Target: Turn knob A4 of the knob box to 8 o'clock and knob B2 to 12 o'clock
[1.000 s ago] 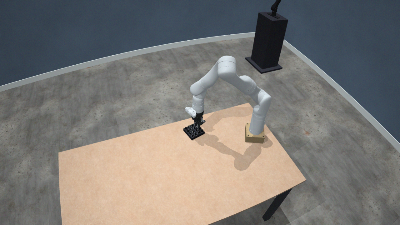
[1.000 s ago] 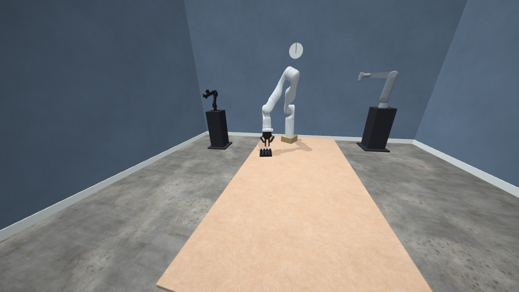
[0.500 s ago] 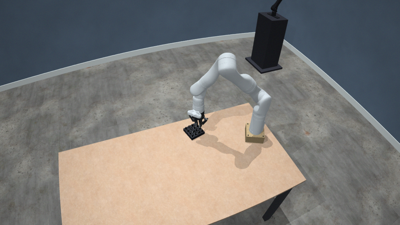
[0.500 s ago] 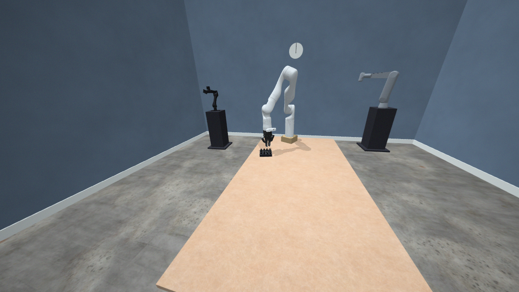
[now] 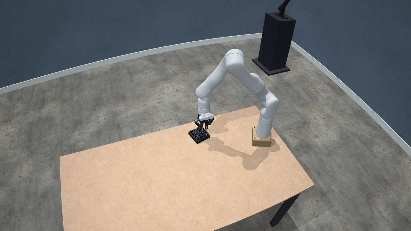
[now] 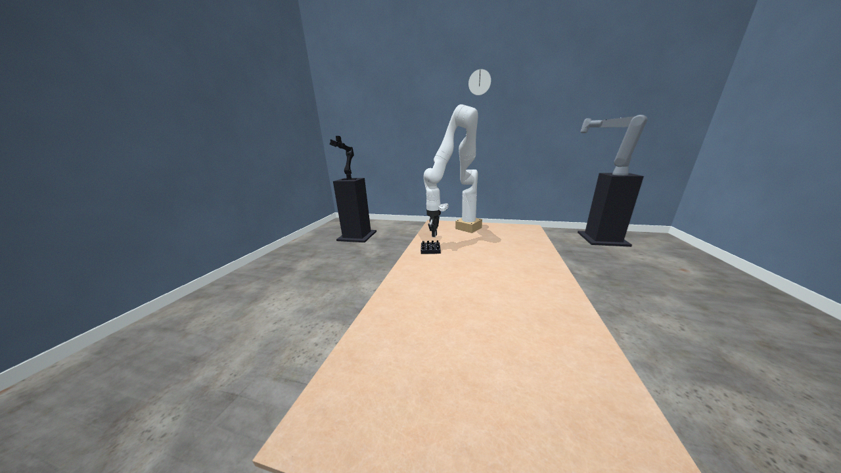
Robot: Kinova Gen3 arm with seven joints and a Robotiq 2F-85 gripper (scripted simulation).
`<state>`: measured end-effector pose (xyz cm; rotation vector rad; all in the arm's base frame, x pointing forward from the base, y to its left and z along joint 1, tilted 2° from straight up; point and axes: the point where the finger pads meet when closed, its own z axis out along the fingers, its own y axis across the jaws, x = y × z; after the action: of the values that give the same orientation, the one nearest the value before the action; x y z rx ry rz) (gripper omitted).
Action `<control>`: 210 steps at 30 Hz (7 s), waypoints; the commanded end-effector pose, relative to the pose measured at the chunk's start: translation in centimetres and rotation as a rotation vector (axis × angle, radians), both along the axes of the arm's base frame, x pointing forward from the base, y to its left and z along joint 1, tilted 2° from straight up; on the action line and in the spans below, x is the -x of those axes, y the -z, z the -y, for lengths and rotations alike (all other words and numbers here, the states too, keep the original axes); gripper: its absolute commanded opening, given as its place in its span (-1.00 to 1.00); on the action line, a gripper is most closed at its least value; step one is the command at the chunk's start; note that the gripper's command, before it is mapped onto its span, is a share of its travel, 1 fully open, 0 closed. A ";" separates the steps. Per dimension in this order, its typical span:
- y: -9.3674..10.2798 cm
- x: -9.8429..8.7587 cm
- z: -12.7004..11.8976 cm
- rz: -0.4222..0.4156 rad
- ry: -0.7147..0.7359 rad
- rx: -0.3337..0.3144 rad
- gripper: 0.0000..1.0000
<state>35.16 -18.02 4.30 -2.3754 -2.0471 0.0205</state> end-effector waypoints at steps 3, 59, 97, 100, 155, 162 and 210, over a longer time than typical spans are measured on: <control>-0.5 -0.2 0.4 0.019 -0.084 -0.004 -0.62; -1.6 -0.9 0.8 0.036 -0.597 0.018 -0.62; 0.5 -1.0 0.8 0.035 -0.597 0.018 -0.62; 0.9 -1.0 0.9 0.035 -0.597 0.018 -0.62; 2.9 -1.0 0.9 0.035 -0.597 0.018 -0.62; 2.9 -1.0 0.9 0.035 -0.597 0.018 -0.62; 4.3 -1.1 0.9 0.035 -0.597 0.018 -0.62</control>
<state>36.26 -18.92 0.09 -1.6895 -2.6900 -0.0032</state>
